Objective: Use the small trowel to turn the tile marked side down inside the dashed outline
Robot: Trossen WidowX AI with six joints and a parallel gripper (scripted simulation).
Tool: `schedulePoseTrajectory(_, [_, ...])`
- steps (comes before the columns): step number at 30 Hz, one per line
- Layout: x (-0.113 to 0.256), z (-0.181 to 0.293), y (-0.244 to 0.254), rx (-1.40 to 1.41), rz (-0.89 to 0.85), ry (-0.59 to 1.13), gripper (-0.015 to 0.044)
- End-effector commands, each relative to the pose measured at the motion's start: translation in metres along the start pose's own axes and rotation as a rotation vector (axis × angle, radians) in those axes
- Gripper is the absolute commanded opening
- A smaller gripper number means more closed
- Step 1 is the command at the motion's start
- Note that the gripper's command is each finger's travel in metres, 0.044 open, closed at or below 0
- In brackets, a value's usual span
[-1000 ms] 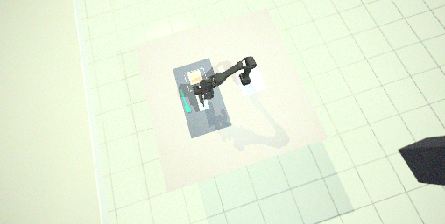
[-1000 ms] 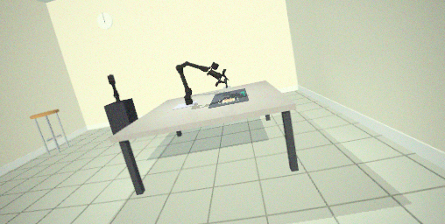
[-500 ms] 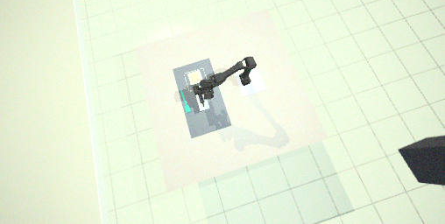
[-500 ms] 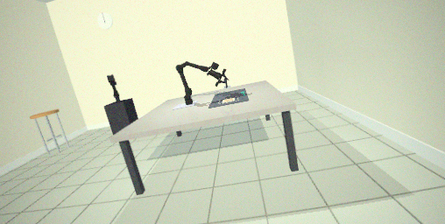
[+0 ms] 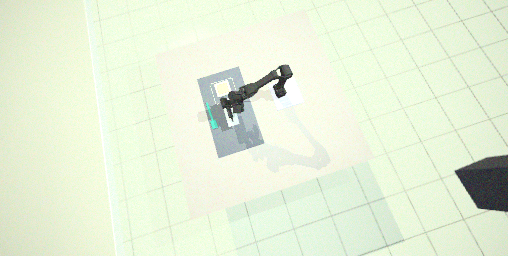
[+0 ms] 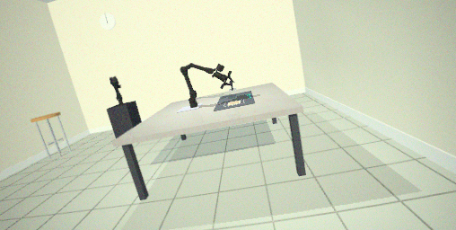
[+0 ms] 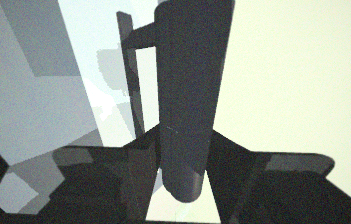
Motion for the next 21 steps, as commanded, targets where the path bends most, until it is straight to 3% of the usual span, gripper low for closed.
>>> schedulePoseTrajectory(1, [0.000,0.000,0.000,0.000,0.001,0.000,0.0000])
schedulePoseTrajectory(21, [-0.032,-0.042,0.015,0.435,-0.258,-0.318,0.0000])
Point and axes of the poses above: the point midway between the two fingers, 35 mm back from their tips, its own x axis back along the fingers, its own y axis across the jaws, z = x × y, the point moved 4 cm from there along x, back along the fingers, and after that the axes turned 14 degrees about -x, right-handed, at the moved point
